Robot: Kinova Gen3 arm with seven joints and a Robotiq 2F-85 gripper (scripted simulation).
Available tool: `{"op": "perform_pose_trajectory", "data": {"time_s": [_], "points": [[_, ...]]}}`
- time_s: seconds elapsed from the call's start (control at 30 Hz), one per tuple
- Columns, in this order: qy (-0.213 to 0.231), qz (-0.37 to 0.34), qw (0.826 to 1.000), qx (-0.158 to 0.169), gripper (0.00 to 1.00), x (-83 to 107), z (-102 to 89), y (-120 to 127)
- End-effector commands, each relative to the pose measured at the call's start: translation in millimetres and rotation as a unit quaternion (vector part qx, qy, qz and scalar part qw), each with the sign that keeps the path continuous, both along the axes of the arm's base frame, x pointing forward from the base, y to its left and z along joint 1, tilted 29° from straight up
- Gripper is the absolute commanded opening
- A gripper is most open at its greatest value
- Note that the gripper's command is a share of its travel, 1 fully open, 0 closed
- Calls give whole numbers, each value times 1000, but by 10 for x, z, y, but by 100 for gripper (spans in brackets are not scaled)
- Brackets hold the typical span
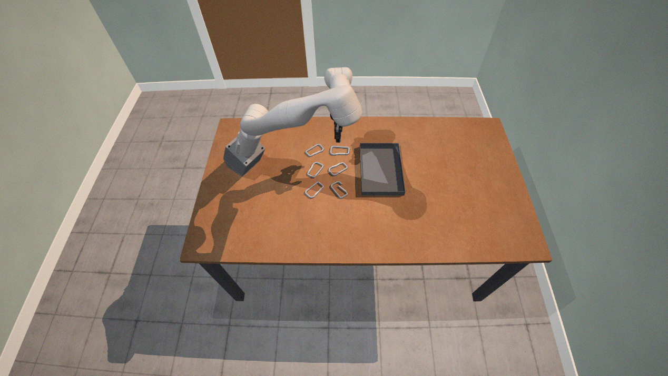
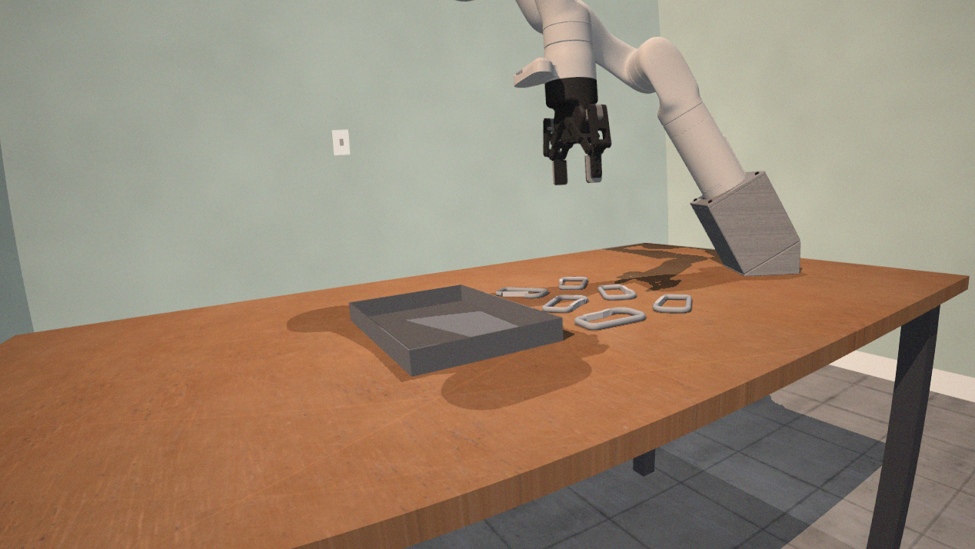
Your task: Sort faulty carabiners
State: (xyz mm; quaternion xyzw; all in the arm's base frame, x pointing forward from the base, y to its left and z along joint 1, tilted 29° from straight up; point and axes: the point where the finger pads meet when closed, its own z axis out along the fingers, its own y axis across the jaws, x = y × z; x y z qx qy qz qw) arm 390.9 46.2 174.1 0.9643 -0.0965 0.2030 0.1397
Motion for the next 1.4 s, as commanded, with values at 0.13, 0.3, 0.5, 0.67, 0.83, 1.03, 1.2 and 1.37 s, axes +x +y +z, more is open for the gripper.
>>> {"op": "perform_pose_trajectory", "data": {"time_s": [0.13, 0.3, 0.5, 0.67, 0.83, 1.03, 1.2, 1.37], "points": [[0, -3, 1000, -2, 100, 217, -462, 184], [0, -3, 1000, -2, 100, 217, -462, 184], [2, -2, 1000, -3, 100, 393, -858, 366], [2, -2, 1000, -3, 100, 393, -858, 366], [2, -2, 1000, -3, 100, 393, -858, 366], [2, -1, 1000, -2, 100, 502, -1119, 276], [2, -1, 1000, -2, 100, 502, -1119, 276], [2, -1, 1000, -2, 100, 502, -1119, 276]]}}
